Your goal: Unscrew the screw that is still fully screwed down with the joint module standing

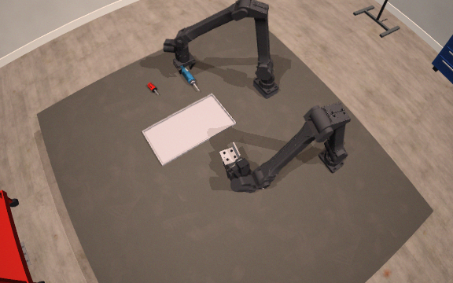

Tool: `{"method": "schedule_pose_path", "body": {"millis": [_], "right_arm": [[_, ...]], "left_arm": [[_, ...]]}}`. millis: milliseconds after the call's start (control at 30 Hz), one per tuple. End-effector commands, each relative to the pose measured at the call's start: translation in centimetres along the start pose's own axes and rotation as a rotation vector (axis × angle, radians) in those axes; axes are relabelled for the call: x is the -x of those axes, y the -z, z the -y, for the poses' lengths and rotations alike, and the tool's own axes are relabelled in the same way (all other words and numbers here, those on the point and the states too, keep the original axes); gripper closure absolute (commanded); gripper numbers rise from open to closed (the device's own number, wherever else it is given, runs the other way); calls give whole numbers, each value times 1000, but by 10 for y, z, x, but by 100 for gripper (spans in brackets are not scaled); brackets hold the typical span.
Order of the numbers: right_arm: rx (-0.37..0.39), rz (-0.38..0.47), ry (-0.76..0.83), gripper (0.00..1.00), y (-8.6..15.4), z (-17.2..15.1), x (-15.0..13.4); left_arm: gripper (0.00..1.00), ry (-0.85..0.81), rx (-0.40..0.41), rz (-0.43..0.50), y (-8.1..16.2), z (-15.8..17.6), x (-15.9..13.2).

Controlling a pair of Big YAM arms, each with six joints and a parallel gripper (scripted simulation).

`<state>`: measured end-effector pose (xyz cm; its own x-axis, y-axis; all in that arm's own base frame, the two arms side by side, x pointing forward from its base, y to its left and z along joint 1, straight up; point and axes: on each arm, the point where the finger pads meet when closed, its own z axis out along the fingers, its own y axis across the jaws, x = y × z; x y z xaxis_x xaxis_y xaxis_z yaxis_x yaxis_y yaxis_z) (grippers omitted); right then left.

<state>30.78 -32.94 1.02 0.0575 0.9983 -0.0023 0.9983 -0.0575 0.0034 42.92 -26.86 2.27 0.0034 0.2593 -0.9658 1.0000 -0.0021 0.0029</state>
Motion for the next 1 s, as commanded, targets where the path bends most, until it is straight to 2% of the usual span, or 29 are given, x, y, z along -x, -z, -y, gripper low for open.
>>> {"method": "schedule_pose_path", "body": {"millis": [0,467,633,667,967], "right_arm": [[-6,-3,2,35,-10,-4,-6],[-6,-3,2,35,-30,-4,-6],[-6,-3,2,35,-30,-4,-6],[10,12,2,45,-21,-7,-4],[9,11,2,45,-22,-6,-4]], "left_arm": [[41,-22,8,7,0,-8,8],[41,-22,8,7,0,-8,8],[41,-22,8,7,0,-8,8],[41,-22,8,7,0,-8,8],[41,-22,8,7,0,-8,8]]}}
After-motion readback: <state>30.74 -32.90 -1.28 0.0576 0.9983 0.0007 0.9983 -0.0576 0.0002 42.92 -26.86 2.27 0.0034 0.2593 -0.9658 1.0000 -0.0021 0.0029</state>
